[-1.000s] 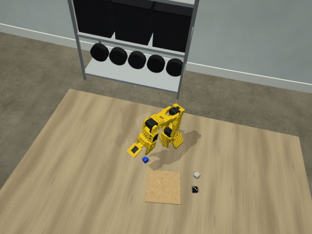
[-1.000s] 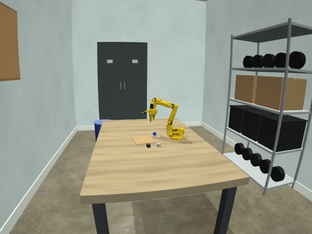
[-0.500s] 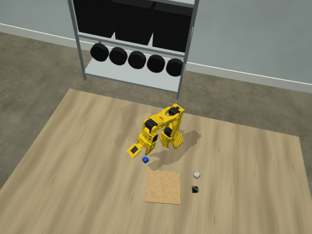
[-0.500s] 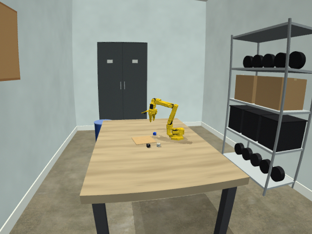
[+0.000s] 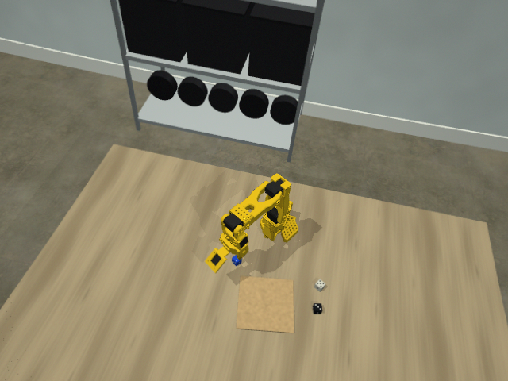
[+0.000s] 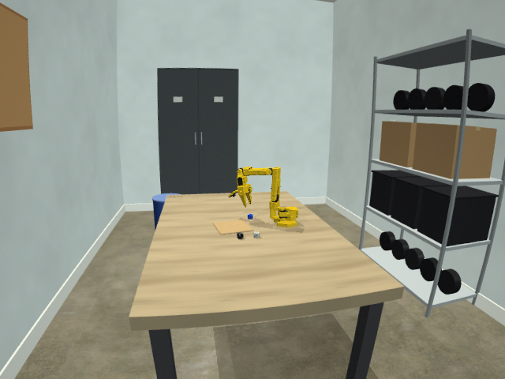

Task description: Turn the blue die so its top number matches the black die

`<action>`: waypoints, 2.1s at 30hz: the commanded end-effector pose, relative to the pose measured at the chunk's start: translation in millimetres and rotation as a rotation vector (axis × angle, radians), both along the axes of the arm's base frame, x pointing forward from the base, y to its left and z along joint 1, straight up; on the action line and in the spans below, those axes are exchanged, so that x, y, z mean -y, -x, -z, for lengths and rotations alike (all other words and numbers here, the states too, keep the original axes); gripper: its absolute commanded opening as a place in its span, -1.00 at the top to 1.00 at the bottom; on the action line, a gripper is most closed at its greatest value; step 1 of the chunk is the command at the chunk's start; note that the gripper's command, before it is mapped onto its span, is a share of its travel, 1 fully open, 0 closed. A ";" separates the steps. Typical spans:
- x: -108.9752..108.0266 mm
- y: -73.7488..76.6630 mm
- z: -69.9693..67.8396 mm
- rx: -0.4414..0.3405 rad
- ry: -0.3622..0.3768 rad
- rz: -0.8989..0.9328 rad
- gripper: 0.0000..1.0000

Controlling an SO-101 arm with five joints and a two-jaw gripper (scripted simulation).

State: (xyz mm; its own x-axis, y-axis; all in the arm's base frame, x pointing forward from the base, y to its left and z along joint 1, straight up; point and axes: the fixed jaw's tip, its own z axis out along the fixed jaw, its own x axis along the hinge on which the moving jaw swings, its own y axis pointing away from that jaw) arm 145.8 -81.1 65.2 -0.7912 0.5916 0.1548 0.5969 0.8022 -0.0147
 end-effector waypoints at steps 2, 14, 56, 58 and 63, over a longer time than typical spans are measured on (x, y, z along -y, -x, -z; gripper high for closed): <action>0.5 -2.4 7.0 -0.039 -0.024 0.001 0.44; -2.4 2.2 18.1 -0.109 -0.067 0.001 0.44; -3.6 1.3 18.1 -0.109 -0.066 -0.009 0.44; -3.5 1.1 19.3 -0.109 -0.066 -0.009 0.44; -3.3 0.7 22.8 -0.111 -0.067 -0.009 0.44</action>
State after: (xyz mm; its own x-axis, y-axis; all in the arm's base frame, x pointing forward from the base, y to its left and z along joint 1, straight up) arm 135.8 -73.5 35.2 -0.7496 0.5578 0.3564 0.5867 0.8092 -0.0324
